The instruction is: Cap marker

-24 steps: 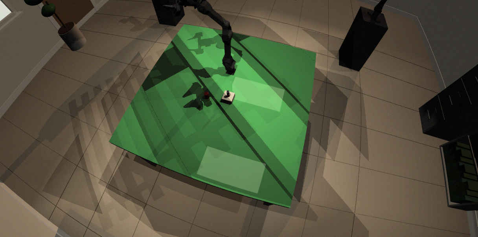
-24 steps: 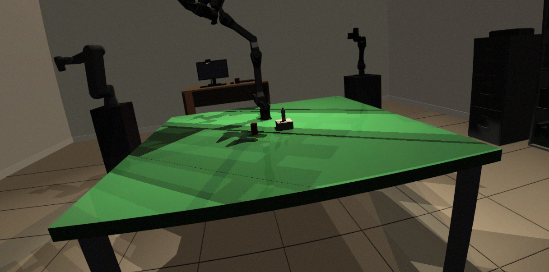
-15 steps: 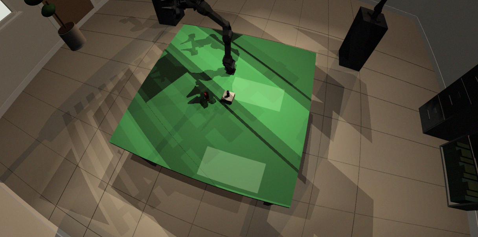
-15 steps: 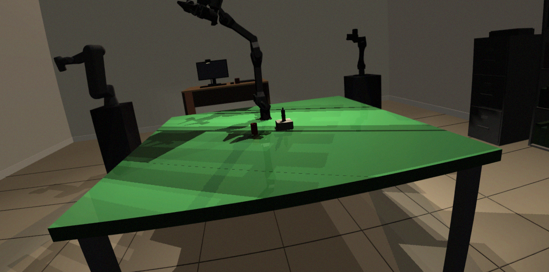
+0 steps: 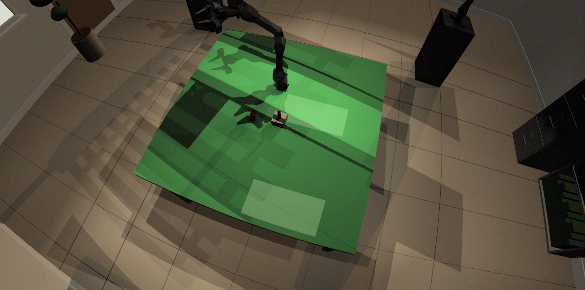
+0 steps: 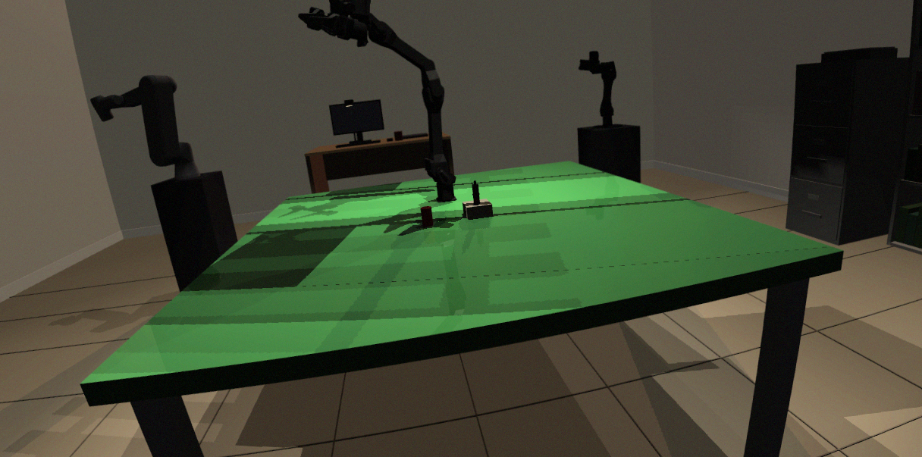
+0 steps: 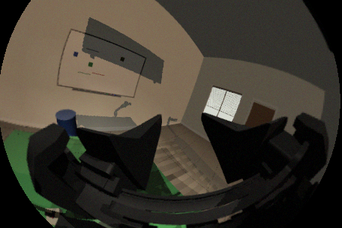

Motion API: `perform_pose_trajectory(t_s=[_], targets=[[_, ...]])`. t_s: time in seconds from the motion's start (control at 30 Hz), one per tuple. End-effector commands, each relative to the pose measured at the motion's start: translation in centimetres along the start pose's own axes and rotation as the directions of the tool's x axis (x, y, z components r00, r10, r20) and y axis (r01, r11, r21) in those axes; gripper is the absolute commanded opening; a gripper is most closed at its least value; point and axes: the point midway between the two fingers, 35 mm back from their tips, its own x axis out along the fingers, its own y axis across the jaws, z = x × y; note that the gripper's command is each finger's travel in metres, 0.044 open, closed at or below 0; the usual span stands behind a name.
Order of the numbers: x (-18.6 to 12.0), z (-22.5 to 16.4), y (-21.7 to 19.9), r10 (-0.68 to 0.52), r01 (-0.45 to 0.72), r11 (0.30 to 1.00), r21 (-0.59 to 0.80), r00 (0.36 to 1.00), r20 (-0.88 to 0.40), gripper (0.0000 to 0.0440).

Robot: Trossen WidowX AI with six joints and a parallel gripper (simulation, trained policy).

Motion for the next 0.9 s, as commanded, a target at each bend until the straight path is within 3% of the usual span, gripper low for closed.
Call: perform_pose_trajectory(t_s=[0.0,0.87], targets=[[0.0,-0.4,1.0,0.023,-0.023,1.0,0.006,0.999,-0.022,0.0257],[0.9,-4.9,10.0,0.289,-0.273,0.957,0.102,0.937,-0.198,0.0294]])
